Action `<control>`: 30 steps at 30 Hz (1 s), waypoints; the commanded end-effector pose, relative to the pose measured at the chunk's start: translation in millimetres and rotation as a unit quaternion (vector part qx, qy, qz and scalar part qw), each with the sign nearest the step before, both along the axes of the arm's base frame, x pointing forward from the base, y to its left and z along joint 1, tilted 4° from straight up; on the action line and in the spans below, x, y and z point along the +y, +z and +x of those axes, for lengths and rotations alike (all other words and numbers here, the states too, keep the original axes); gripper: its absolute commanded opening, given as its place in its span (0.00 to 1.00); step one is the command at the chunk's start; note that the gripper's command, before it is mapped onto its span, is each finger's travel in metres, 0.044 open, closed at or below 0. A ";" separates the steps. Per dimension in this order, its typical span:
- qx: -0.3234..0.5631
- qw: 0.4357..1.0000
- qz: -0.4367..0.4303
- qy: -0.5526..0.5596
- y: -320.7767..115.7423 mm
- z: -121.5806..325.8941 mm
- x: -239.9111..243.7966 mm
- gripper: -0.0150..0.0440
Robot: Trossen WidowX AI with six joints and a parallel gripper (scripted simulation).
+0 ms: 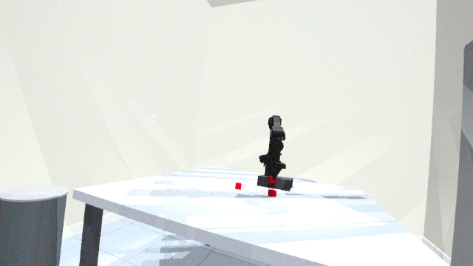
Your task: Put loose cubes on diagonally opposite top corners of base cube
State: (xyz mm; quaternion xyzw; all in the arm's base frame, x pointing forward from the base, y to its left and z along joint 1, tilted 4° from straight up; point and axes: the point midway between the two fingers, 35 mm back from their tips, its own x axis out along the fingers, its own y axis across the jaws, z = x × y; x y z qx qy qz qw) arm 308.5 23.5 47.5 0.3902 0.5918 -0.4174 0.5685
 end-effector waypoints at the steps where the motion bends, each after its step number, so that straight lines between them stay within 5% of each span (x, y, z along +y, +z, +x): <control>1: -0.002 0.998 -0.001 -0.066 -2.4 1.4 7.0 0.43; 15: -0.003 0.964 -0.010 -0.265 -10.3 3.2 26.5 0.43; 30: -0.003 0.963 -0.010 -0.268 -10.8 3.2 26.7 0.43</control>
